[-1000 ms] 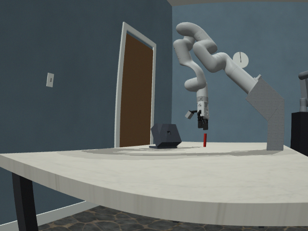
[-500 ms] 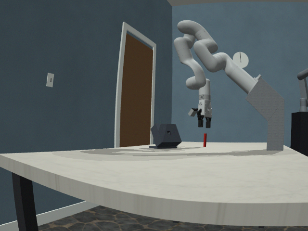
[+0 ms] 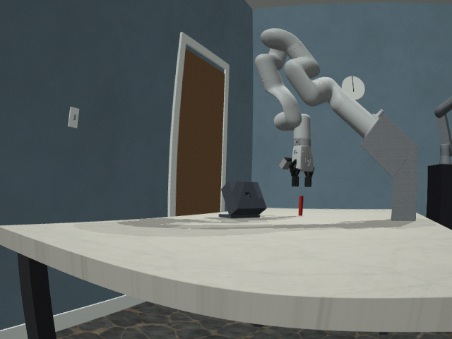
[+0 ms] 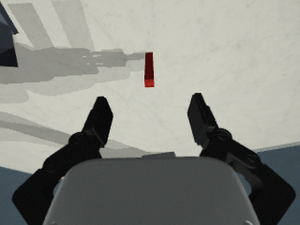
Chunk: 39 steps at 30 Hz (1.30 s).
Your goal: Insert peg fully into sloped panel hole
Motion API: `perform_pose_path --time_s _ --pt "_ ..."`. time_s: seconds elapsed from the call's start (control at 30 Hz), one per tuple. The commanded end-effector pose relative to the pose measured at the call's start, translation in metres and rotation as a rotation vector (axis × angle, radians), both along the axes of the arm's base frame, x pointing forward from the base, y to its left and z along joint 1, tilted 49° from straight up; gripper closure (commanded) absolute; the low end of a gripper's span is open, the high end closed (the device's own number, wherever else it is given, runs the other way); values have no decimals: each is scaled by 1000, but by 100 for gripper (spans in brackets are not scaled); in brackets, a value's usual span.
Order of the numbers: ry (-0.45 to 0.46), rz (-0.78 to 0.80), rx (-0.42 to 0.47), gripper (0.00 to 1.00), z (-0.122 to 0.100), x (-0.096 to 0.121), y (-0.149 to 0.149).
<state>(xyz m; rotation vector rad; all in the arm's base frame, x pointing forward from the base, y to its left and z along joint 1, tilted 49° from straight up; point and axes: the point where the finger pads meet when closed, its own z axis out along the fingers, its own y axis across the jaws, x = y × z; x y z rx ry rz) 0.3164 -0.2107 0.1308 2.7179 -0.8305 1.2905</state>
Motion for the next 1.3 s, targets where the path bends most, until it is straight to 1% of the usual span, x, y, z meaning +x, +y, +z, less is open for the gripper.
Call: perform_pose_path --time_s 0.0,0.93,1.23,1.27 --pt "-1 -2 -2 0 -4 4 -2" --pt "-1 -3 -2 0 -32 34 -12" --pt "-1 -3 -2 0 -36 39 -14" --pt "-1 -2 0 8 -34 37 -13"
